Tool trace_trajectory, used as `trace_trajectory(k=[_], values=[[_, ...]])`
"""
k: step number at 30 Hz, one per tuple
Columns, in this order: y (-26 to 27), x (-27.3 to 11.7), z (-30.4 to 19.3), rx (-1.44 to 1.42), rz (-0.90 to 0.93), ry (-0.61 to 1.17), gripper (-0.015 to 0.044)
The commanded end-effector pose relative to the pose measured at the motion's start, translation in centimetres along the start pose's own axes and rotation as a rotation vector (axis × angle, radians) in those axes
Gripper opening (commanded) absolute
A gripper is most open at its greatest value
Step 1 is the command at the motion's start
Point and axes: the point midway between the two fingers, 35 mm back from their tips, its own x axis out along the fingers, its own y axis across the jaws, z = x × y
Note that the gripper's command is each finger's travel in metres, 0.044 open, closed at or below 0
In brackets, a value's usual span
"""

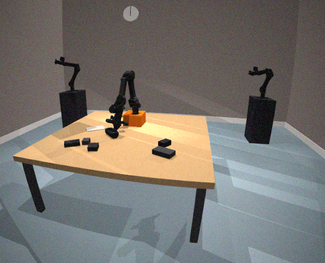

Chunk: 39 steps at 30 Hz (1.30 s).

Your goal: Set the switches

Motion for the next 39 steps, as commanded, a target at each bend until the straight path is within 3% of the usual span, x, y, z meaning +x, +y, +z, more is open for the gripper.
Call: trace_trajectory(k=[1,39], values=[[0.2,0.1,0.0,-0.004,0.003,-0.001,0.0000],[1.5,0.4,0.1,-0.004,0.005,-0.001,0.0000]])
